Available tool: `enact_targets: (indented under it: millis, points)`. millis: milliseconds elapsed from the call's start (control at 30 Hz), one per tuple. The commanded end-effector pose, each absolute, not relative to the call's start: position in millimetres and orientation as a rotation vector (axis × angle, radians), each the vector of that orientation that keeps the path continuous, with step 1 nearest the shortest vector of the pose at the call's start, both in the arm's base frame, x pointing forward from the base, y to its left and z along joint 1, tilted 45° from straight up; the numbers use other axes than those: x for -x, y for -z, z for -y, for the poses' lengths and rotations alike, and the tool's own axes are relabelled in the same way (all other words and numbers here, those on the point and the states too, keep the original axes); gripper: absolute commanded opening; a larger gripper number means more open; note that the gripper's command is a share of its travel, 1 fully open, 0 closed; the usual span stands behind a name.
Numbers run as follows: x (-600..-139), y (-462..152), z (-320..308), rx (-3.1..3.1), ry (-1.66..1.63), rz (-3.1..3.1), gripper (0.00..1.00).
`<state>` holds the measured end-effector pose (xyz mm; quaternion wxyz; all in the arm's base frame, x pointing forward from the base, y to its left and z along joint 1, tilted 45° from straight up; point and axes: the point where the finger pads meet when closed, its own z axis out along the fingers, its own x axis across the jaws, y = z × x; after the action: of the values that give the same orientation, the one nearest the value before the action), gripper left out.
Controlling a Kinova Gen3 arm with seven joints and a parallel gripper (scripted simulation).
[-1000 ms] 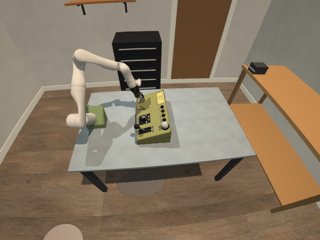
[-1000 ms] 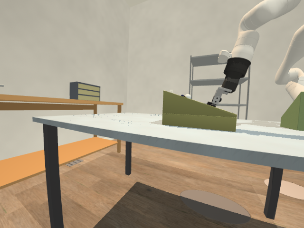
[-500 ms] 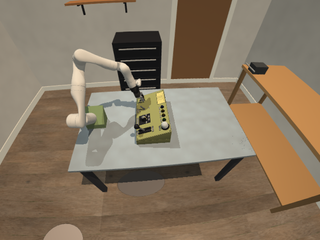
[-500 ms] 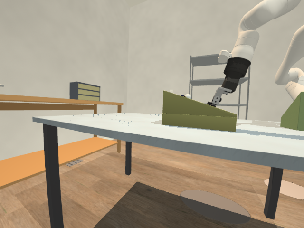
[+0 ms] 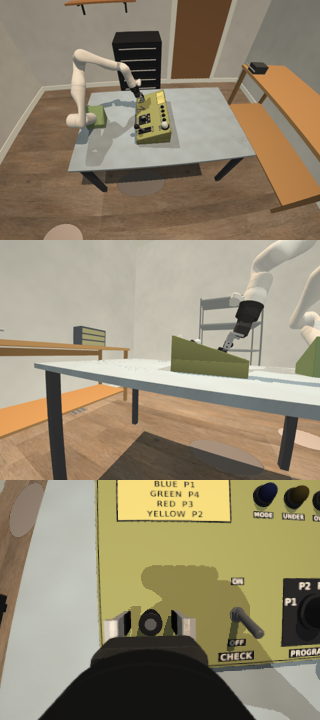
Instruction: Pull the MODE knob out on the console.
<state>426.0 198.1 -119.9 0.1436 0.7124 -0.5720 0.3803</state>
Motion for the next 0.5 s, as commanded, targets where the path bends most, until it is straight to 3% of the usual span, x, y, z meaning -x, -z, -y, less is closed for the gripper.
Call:
enact_targets:
  millis: [0, 100, 133, 467]
  points:
    - [-425.7, 120.7, -198.3, -2.061, -1.093, 1.641, 1.00]
    - [-425.7, 120.7, -198.3, -2.061, -1.093, 1.641, 1.00]
    - [-425.7, 120.7, -198.3, -2.061, -1.093, 1.641, 0.00]
    - [-425.7, 120.7, -198.3, -2.061, -1.093, 1.641, 0.00]
